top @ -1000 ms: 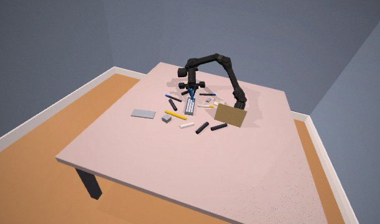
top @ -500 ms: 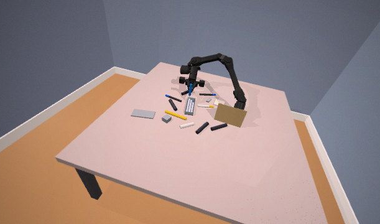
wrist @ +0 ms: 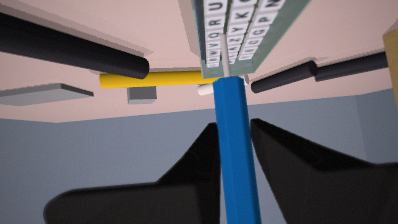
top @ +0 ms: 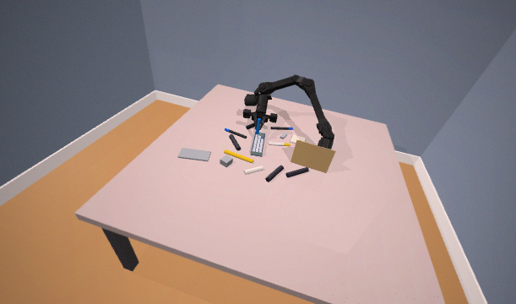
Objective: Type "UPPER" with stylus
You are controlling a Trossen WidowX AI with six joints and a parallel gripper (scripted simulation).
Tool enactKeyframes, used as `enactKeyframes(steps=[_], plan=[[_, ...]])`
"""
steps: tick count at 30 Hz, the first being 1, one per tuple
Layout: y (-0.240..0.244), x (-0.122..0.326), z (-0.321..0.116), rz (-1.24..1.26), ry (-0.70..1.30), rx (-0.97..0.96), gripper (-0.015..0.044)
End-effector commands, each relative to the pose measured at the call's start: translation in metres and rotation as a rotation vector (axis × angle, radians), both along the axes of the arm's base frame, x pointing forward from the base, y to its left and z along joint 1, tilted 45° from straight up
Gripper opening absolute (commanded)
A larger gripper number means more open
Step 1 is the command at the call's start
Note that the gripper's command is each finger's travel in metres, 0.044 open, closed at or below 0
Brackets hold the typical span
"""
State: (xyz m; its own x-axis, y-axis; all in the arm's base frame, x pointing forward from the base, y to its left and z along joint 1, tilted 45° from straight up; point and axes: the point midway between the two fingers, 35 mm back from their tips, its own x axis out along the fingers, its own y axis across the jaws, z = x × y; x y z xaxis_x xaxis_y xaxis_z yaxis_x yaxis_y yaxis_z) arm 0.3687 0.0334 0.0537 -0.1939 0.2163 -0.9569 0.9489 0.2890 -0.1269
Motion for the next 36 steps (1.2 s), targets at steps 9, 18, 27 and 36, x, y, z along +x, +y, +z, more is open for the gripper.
enactKeyframes(steps=[9,18,27,36], plan=[[-0.0001,0.0039,-0.0011,0.008,-0.003,-0.003,0.0081],[-0.0024,0.0044,-0.0034,0.008,-0.003,-0.003,0.0081],[-0.0027,0.0038,-0.0032,0.008,-0.002,-0.003,0.0081],[-0.0046,0.0032,-0.0046,0.008,-0.002,-0.003,0.0081]])
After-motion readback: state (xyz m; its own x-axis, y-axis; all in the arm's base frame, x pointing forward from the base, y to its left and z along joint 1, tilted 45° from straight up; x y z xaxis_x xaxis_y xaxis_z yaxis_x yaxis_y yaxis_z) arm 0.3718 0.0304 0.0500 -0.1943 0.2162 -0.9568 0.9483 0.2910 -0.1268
